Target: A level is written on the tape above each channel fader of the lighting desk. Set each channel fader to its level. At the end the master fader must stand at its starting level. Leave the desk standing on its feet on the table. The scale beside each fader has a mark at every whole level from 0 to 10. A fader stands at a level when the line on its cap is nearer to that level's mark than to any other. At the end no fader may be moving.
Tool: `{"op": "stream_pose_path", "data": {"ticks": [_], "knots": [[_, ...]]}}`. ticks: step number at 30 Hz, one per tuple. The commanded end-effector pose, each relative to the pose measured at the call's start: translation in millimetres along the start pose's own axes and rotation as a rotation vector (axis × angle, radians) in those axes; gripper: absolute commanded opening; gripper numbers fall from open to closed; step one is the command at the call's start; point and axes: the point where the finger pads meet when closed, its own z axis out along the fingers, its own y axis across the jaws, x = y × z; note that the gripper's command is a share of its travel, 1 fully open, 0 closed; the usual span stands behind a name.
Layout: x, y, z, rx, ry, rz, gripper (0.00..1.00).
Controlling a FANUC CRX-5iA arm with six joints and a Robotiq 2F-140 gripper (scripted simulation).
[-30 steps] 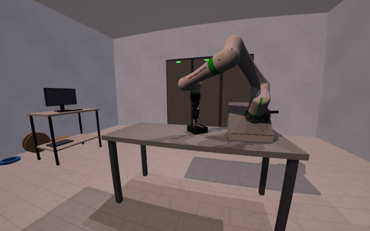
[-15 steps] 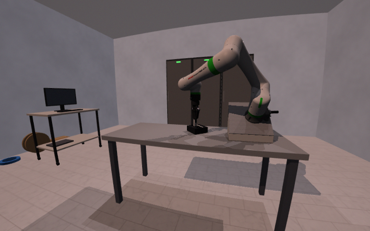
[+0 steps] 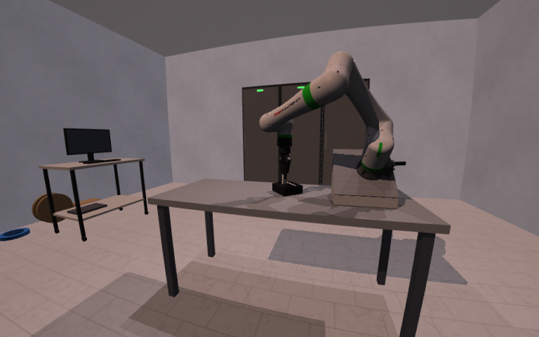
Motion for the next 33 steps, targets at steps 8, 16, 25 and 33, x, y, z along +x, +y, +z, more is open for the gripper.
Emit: {"op": "stream_pose_path", "data": {"ticks": [8,16,25,33], "knots": [[0.0,-0.2,-0.2,0.000,0.000,0.000,0.00],[0.0,-0.2,-0.2,0.000,0.000,0.000,0.00],[0.0,-0.2,1.7,0.000,0.000,0.000,0.00],[0.0,-0.2,7.2,0.000,0.000,0.000,0.00]]}}
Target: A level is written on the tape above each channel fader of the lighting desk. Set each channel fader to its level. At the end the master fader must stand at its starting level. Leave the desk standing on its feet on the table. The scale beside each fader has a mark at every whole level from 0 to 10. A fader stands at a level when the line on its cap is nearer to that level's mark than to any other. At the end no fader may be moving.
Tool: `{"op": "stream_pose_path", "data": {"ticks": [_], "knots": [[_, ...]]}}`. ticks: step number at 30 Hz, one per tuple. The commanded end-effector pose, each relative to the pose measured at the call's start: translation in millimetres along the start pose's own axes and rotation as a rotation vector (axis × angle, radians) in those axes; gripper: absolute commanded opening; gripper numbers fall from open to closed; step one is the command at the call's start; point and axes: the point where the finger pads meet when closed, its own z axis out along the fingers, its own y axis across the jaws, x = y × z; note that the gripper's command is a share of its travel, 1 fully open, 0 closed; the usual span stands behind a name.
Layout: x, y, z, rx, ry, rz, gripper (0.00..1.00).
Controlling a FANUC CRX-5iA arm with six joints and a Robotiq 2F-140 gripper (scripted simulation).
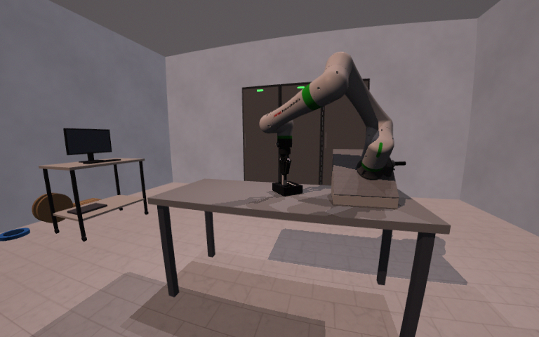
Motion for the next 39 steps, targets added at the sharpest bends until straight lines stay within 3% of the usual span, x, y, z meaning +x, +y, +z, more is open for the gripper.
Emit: {"op": "stream_pose_path", "data": {"ticks": [1,39], "knots": [[0.0,-0.2,1.2,0.000,0.000,0.000,0.00],[0.7,-0.2,5.7,0.000,0.000,0.000,0.00]]}}
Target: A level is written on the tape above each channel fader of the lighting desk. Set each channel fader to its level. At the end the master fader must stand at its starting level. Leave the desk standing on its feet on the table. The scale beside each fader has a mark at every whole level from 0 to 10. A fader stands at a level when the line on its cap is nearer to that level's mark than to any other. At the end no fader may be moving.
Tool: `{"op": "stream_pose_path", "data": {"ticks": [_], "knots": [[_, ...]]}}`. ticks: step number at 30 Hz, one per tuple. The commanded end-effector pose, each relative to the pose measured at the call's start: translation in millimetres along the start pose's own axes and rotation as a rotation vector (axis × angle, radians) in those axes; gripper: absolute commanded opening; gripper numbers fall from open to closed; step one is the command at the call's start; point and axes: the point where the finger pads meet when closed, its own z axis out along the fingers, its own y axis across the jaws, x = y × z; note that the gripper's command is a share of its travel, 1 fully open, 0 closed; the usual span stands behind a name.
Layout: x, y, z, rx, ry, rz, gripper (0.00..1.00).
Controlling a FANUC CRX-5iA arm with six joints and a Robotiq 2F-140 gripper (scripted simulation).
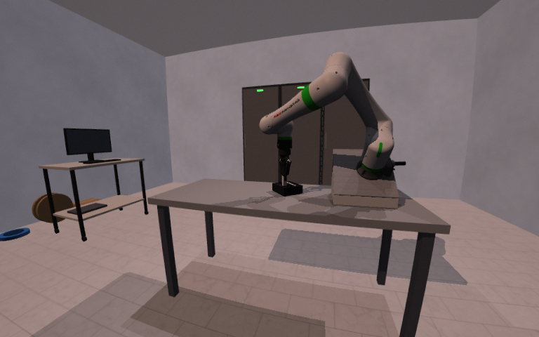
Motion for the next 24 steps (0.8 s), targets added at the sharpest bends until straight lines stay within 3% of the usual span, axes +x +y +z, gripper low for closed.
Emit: {"op": "stream_pose_path", "data": {"ticks": [1,24], "knots": [[0.3,-0.2,-0.2,0.000,0.000,0.000,0.00],[7.7,-0.2,-0.2,0.000,0.000,0.000,0.00]]}}
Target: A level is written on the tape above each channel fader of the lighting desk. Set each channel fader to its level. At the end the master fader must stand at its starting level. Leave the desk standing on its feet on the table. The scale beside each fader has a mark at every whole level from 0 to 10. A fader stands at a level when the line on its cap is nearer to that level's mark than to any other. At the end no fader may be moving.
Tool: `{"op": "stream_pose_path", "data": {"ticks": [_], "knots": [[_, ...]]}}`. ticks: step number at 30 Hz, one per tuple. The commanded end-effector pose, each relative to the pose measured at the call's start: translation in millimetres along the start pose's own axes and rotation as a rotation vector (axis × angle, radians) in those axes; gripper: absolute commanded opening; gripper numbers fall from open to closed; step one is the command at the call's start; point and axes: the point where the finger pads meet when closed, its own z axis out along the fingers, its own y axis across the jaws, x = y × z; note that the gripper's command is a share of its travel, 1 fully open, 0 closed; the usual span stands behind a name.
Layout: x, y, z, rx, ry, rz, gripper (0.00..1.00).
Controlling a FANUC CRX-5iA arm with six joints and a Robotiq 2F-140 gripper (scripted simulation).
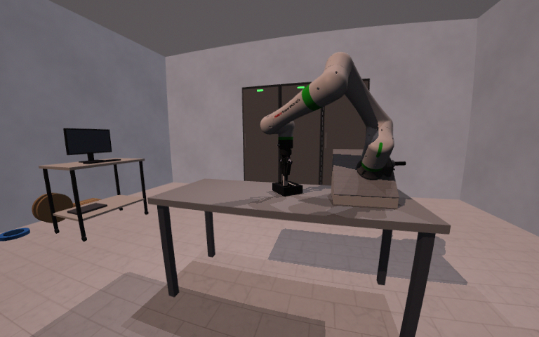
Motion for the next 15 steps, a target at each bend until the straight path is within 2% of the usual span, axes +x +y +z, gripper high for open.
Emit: {"op": "stream_pose_path", "data": {"ticks": [1,15], "knots": [[1.5,-0.2,-0.2,0.000,0.000,0.000,0.00],[8.6,-0.2,-0.2,0.000,0.000,0.000,0.00]]}}
